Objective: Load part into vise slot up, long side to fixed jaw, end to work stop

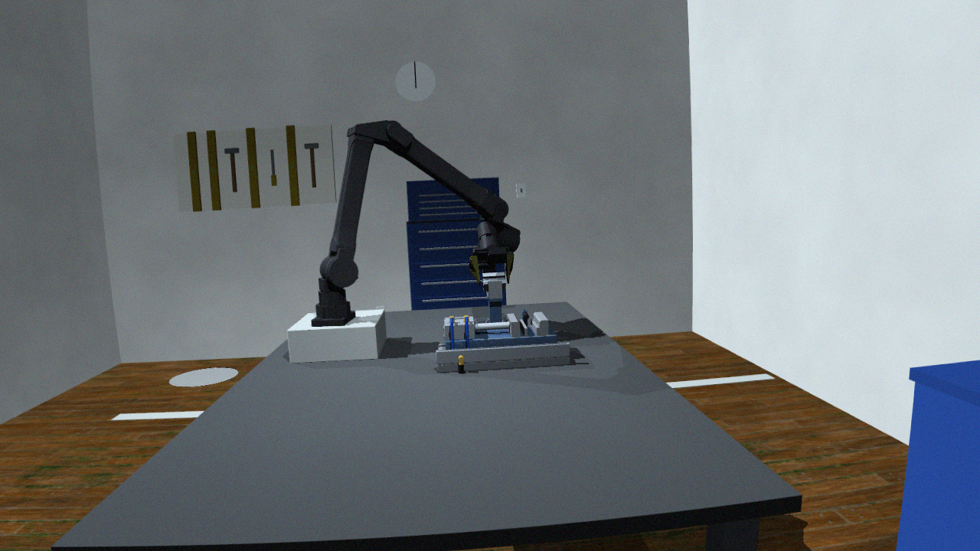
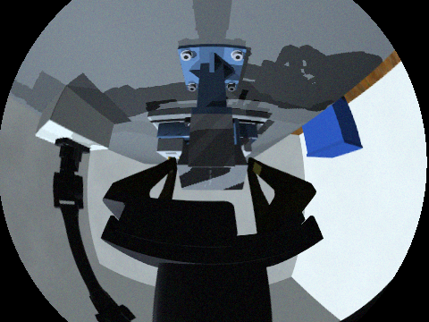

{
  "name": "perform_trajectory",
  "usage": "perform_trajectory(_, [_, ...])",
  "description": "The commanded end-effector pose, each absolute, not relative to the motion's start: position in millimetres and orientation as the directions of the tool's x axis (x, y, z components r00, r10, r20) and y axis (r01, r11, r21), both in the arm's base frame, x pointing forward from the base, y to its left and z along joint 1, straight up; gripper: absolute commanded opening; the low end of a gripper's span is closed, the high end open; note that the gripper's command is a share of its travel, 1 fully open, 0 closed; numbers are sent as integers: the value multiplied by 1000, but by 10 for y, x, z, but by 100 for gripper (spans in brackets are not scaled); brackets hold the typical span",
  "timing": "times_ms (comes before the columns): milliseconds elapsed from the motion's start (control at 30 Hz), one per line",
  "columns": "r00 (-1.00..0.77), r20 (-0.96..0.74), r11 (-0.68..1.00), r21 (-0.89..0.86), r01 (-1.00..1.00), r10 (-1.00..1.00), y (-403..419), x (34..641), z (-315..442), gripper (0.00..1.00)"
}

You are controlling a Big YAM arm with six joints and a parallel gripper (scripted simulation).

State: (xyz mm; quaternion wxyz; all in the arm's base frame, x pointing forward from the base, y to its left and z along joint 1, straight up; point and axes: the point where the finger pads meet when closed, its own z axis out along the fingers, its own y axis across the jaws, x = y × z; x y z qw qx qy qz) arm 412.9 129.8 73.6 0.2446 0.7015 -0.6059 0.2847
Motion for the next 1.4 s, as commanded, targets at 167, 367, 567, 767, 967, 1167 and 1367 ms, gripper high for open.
perform_trajectory(167, [95,669,-142,-16,-990,-737,1261,4180,777,81])
perform_trajectory(367, [92,645,-142,-25,-990,-758,1266,4189,814,81])
perform_trajectory(567, [97,630,-143,-22,-990,-771,1256,4172,804,81])
perform_trajectory(767, [99,599,-143,-26,-989,-794,1256,4175,821,81])
perform_trajectory(967, [104,564,-143,-26,-989,-819,1256,4176,821,81])
perform_trajectory(1167, [107,538,-144,-27,-989,-836,1256,4177,822,81])
perform_trajectory(1367, [116,497,-144,-17,-989,-860,1253,4173,781,81])
